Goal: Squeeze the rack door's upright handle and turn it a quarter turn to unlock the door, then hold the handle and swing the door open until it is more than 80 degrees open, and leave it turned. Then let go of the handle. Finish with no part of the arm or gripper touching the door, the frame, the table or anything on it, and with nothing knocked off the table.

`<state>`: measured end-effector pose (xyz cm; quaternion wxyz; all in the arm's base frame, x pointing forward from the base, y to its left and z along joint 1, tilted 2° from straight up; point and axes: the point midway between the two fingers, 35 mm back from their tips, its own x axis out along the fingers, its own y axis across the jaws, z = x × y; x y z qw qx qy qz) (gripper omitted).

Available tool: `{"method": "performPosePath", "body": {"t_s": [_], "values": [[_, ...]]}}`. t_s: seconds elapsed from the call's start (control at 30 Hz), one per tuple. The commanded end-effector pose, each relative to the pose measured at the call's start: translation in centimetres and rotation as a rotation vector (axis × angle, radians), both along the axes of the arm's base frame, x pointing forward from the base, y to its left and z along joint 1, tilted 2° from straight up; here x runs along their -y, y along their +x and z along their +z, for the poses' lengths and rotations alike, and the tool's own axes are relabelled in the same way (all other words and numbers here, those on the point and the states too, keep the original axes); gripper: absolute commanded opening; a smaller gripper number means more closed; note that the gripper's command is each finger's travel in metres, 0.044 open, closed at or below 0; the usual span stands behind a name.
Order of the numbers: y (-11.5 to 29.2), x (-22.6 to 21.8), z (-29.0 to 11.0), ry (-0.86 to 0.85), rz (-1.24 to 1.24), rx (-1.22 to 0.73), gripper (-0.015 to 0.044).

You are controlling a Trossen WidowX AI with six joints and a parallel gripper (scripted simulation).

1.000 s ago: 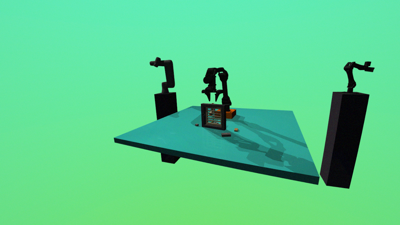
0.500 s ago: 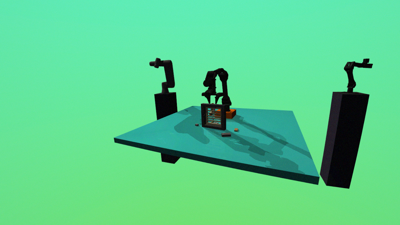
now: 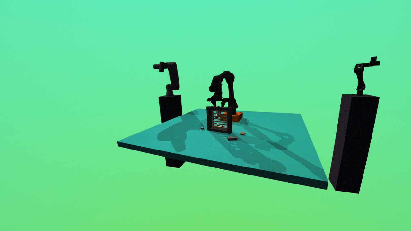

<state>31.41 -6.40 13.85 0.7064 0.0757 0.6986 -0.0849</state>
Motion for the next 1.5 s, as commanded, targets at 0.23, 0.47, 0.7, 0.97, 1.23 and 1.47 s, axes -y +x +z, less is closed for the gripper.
{"method": "performPosePath", "body": {"t_s": [0.23,0.47,0.7,0.97,1.23,1.47], "values": [[-0.22,0.05,-1.58,-0.003,-0.003,-0.003,0.0261],[-0.22,0.05,-1.58,-0.003,-0.003,-0.003,0.0078],[-0.22,0.05,-1.58,-0.003,-0.003,-0.003,0.0031],[-0.22,0.05,-1.58,-0.003,-0.075,-0.002,0.0016],[-0.22,0.05,-1.58,0.001,-0.470,0.005,0.0016],[-0.22,0.05,-1.58,0.003,-0.814,0.010,0.0016]]}}
